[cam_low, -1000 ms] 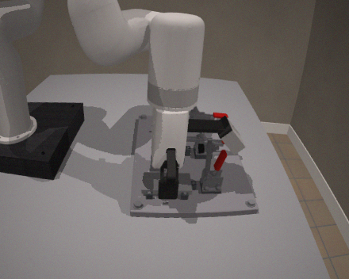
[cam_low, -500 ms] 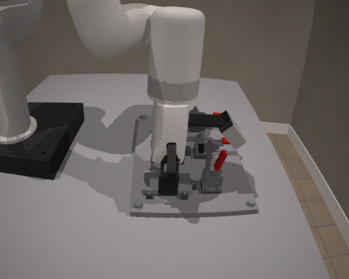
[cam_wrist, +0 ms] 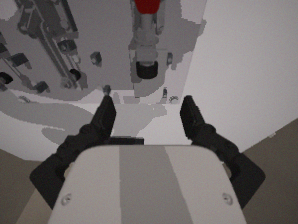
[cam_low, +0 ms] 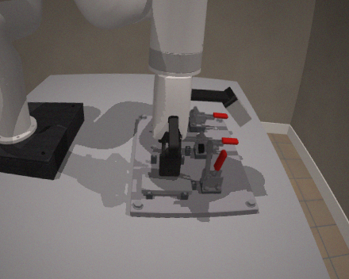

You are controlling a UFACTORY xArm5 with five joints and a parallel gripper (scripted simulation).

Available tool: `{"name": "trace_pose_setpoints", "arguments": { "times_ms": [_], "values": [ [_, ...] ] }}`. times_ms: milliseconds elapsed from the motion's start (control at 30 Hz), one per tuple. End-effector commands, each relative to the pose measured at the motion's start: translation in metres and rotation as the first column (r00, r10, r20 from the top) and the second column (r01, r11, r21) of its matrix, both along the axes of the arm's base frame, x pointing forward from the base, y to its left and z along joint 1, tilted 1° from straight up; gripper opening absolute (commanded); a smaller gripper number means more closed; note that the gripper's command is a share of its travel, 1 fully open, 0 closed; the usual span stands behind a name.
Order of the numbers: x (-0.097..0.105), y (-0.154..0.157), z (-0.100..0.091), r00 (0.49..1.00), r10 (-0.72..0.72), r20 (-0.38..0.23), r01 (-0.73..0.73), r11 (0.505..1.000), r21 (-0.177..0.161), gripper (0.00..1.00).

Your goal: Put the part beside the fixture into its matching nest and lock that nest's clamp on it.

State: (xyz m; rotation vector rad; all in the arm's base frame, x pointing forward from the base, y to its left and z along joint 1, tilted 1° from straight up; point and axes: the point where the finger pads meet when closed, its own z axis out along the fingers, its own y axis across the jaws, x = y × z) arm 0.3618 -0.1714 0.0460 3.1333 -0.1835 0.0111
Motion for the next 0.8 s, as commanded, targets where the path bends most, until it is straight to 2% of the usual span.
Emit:
{"name": "trace_pose_setpoints", "arguments": {
  "times_ms": [0,600,633,767],
  "values": [
    [0.0013,-0.0005,0.0080,1.000,0.000,0.004,0.000,1.000,-0.002,1.00],
    [0.0013,-0.0005,0.0092,1.000,0.000,0.004,0.000,1.000,-0.002,1.00],
    [0.0013,-0.0005,0.0092,1.000,0.000,0.004,0.000,1.000,-0.002,0.47],
    [0.0013,-0.0003,0.0163,1.000,0.000,0.004,0.000,1.000,-0.002,0.47]
  ]
}}
